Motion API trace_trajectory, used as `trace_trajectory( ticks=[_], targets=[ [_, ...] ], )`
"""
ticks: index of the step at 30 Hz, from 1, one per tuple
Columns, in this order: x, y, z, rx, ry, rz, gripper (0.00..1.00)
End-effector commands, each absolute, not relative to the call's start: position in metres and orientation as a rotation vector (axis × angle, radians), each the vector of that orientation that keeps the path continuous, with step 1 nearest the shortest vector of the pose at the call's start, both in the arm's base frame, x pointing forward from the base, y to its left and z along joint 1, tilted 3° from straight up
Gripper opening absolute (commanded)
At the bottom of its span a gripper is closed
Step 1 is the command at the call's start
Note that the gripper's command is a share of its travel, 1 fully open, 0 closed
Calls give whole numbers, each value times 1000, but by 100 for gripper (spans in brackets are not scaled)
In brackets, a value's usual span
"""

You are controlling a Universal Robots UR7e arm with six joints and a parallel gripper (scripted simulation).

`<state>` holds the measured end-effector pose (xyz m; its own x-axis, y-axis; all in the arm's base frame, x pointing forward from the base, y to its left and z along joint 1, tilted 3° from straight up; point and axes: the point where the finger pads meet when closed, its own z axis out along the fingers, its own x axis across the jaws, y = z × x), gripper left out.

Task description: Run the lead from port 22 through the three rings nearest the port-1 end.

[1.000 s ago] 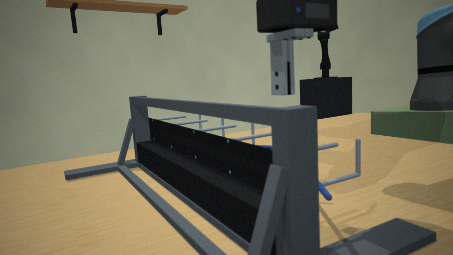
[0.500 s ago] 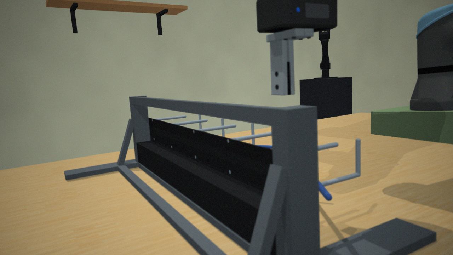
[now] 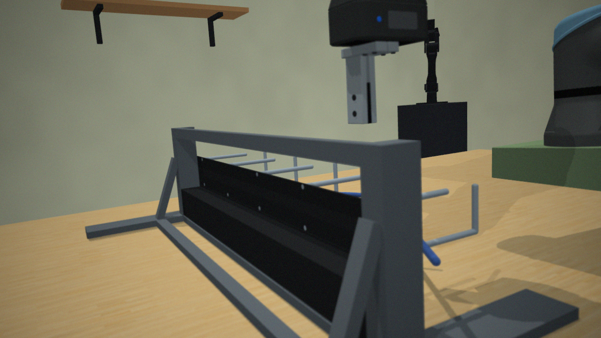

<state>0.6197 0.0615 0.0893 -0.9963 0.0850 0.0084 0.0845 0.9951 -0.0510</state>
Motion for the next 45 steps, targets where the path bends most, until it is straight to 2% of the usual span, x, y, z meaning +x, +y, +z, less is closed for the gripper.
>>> trace_trajectory(
  ticks=[1, 8, 10, 15, 21, 22, 45],
  targets=[
    [596, 7, 96, -85, -3130, 80, 0],
    [555, -59, 99, -12, -3130, 80, 0],
    [555, -59, 99, -12, -3130, 80, 0],
    [515, -104, 100, 49, -3129, 80, 0],
    [504, -114, 99, 65, -3128, 81, 0],
    [504, -114, 99, 65, -3128, 81, 67],
    [504, -114, 99, 65, -3128, 81, 67]
  ],
)
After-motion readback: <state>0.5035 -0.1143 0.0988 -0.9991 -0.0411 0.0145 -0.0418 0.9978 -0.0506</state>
